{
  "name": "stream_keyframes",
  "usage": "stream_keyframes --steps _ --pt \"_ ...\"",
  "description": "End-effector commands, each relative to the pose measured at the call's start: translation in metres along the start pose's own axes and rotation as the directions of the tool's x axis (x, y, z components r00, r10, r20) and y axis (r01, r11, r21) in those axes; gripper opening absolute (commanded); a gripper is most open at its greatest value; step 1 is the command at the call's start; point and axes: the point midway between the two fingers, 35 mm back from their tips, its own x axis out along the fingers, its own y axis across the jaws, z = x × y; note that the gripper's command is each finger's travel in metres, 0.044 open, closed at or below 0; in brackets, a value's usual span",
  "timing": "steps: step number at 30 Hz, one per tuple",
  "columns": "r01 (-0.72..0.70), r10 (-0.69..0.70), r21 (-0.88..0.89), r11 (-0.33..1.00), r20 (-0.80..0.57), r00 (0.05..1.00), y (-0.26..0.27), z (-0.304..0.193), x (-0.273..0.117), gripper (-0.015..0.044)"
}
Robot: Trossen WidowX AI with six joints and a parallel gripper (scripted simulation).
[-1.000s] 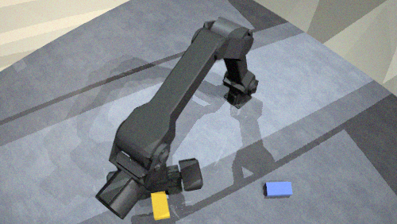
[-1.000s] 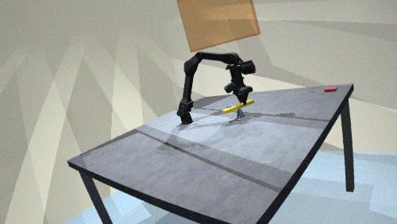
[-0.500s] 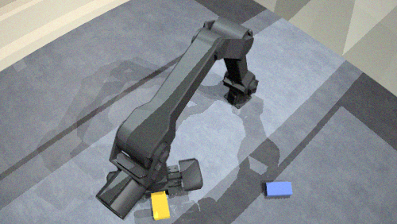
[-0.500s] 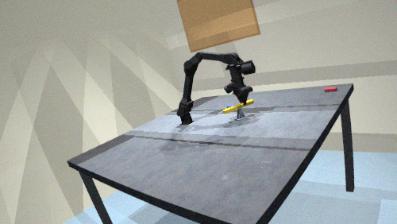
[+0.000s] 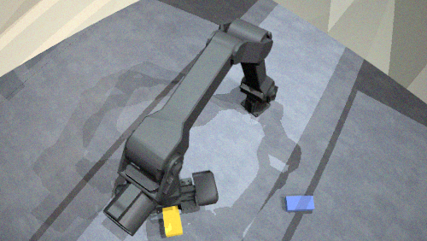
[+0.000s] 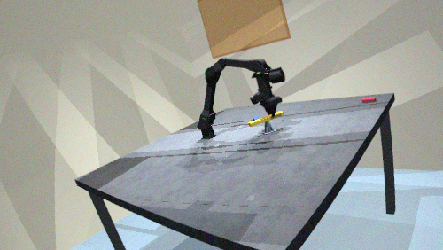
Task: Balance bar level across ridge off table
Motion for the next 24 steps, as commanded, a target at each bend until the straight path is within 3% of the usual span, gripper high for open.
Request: stream_keyframes --steps 1,24 --pt "-0.001 0.001 0.001 1.000 0.003 1.000 0.0004 0.0003 0.0023 0.0000" --pt "-0.001 0.001 0.001 1.000 0.003 1.000 0.0004 -0.0001 0.0010 0.0000"
